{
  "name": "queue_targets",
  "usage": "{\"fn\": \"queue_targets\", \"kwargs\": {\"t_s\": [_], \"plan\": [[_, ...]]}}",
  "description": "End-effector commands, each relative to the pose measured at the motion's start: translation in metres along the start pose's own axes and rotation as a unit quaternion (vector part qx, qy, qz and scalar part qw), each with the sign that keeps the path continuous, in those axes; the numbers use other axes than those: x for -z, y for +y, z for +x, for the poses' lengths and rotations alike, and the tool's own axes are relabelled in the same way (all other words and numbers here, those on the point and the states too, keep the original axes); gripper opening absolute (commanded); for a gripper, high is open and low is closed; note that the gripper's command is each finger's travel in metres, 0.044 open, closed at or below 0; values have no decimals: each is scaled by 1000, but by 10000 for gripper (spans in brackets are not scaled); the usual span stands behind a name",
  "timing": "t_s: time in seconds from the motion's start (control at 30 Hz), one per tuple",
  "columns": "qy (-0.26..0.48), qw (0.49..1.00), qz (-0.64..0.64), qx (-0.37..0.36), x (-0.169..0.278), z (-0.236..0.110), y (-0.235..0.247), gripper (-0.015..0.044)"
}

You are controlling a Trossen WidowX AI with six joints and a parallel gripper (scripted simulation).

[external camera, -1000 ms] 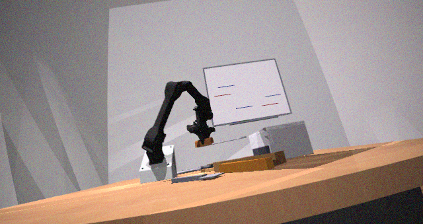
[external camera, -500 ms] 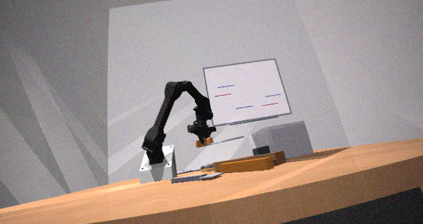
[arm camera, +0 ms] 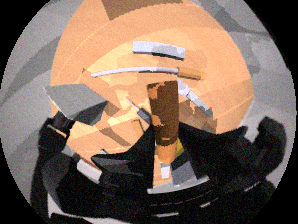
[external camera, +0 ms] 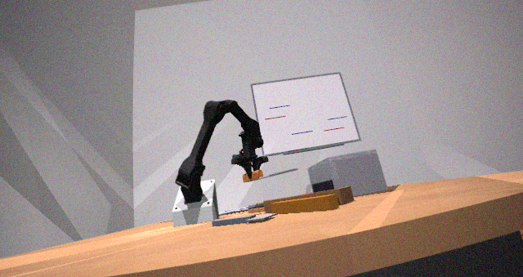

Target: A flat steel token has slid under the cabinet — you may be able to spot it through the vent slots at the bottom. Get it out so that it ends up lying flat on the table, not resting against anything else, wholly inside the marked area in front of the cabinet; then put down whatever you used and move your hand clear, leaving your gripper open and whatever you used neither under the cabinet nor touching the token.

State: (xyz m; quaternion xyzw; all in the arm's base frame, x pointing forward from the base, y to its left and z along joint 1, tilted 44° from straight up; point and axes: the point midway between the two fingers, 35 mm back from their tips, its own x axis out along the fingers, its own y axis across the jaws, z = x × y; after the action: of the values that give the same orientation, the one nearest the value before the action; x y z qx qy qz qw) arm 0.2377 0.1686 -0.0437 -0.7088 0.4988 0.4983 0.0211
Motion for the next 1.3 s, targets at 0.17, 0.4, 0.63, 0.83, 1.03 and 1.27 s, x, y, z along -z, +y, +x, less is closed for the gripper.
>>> {"fn": "queue_targets", "kwargs": {"t_s": [0.17,0.4,0.63,0.83,1.03,1.27], "plan": [[2,999,34,5,0,-3,0,0],[2,998,62,5,0,-3,0,0],[2,996,90,5,0,-3,0,0],[2,994,113,5,0,-3,0,0],[2,991,137,5,0,-3,0,0],[2,986,164,5,0,-3,0,0]]}}
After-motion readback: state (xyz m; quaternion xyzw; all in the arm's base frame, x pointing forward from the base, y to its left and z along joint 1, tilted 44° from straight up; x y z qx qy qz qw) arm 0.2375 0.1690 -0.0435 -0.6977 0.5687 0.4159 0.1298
